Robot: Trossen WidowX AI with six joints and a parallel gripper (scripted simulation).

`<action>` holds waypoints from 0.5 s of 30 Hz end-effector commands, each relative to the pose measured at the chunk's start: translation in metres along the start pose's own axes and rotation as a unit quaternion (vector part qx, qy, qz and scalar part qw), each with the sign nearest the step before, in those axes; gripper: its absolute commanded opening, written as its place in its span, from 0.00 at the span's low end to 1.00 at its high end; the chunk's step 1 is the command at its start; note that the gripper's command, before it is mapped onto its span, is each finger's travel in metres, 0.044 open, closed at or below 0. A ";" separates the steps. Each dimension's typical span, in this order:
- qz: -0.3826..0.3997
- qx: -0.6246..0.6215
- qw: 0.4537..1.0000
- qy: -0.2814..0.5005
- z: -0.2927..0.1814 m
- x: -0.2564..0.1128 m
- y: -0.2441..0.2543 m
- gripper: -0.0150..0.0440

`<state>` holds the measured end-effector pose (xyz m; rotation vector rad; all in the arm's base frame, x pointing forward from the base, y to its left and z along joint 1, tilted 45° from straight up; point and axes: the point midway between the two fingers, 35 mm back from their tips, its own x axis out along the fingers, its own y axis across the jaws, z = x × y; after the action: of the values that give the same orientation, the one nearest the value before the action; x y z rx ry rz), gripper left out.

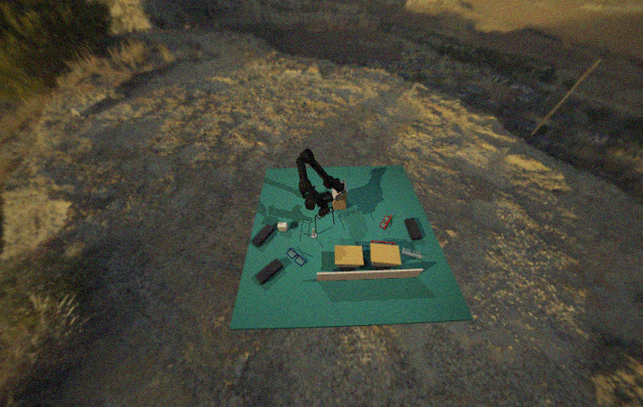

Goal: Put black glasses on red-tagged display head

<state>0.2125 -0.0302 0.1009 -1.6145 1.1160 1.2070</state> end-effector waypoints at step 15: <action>0.075 0.036 0.994 0.067 0.031 0.038 -0.030 0.25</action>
<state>0.2353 -0.0039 0.0670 -1.5915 1.3333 1.1665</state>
